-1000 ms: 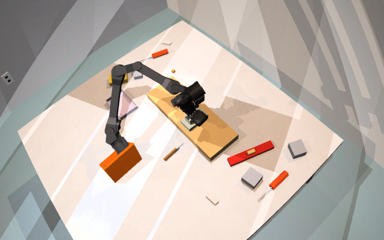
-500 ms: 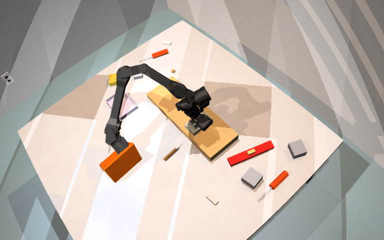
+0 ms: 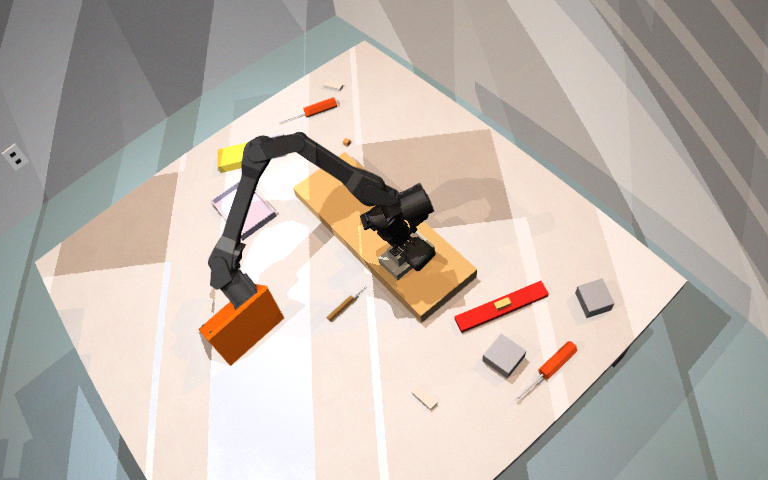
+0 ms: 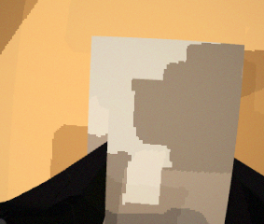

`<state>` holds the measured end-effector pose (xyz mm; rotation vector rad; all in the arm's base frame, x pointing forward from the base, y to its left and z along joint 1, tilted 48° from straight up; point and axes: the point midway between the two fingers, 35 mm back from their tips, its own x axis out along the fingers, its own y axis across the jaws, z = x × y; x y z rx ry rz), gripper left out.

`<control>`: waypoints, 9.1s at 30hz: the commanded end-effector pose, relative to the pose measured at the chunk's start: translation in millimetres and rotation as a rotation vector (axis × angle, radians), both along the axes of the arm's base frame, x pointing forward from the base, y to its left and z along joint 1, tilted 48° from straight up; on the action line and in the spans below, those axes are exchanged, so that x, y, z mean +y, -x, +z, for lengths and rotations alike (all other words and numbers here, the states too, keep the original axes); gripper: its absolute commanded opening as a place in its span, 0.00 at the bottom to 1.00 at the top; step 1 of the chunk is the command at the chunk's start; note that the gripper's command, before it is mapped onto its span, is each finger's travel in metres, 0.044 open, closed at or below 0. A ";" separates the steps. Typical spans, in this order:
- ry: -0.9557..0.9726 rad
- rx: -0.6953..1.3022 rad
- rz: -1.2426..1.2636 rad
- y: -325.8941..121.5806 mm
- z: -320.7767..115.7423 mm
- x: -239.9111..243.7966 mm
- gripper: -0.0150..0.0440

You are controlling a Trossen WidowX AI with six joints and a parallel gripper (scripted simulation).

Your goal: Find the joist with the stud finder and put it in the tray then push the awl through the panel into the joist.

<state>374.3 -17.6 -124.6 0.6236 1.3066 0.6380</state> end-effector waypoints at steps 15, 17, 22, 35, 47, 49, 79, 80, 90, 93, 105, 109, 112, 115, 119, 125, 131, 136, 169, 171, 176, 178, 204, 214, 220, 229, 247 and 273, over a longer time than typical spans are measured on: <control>0.006 0.001 -0.002 -2.2 -30.1 -29.4 0.25; 0.006 0.001 -0.002 -2.5 -33.3 -32.5 0.25; 0.007 0.000 -0.002 -3.3 -41.2 -40.2 0.25; 0.009 -0.001 -0.002 -5.1 -58.7 -57.5 0.25; 0.007 0.000 -0.003 -7.9 -50.1 -60.0 0.25; 0.009 0.000 -0.003 -10.0 -45.1 -66.9 0.25; 0.032 -0.078 0.077 -34.1 51.5 -100.6 0.25; 0.034 -0.089 0.088 -35.9 57.0 -96.3 0.25; 0.049 -0.199 0.198 -47.1 111.3 -50.0 0.25; 0.052 -0.232 0.231 -48.1 127.1 -35.4 0.25; 0.052 -0.368 0.364 -40.4 187.7 24.7 0.25; 0.049 -0.413 0.409 -33.8 206.6 44.6 0.25; 0.046 -0.448 0.443 -27.6 220.4 59.3 0.25; 0.041 -0.483 0.476 -20.3 233.7 73.6 0.25; 0.034 -0.529 0.521 -9.0 250.7 92.2 0.25; 0.019 -0.599 0.588 11.0 274.6 118.6 0.25; 0.000 -0.670 0.654 34.5 296.4 142.6 0.25; -0.019 -0.729 0.709 56.4 312.9 160.6 0.25; -0.213 -1.115 1.051 227.5 379.3 222.7 0.25; -0.219 -1.124 1.059 231.5 380.0 223.0 0.25; -0.218 -1.123 1.061 231.3 377.4 225.2 0.25; -0.217 -1.123 1.063 231.2 375.4 227.0 0.25; -0.208 -1.121 1.074 232.4 350.9 251.8 0.25; -0.209 -1.123 1.073 234.6 342.6 261.5 0.25; -0.211 -1.124 1.070 236.4 337.9 267.2 0.25; -0.216 -1.126 1.064 239.7 331.3 275.8 0.25; -0.224 -1.129 1.057 245.2 316.9 293.2 0.25; -0.215 -1.122 1.080 232.8 363.3 238.5 1.00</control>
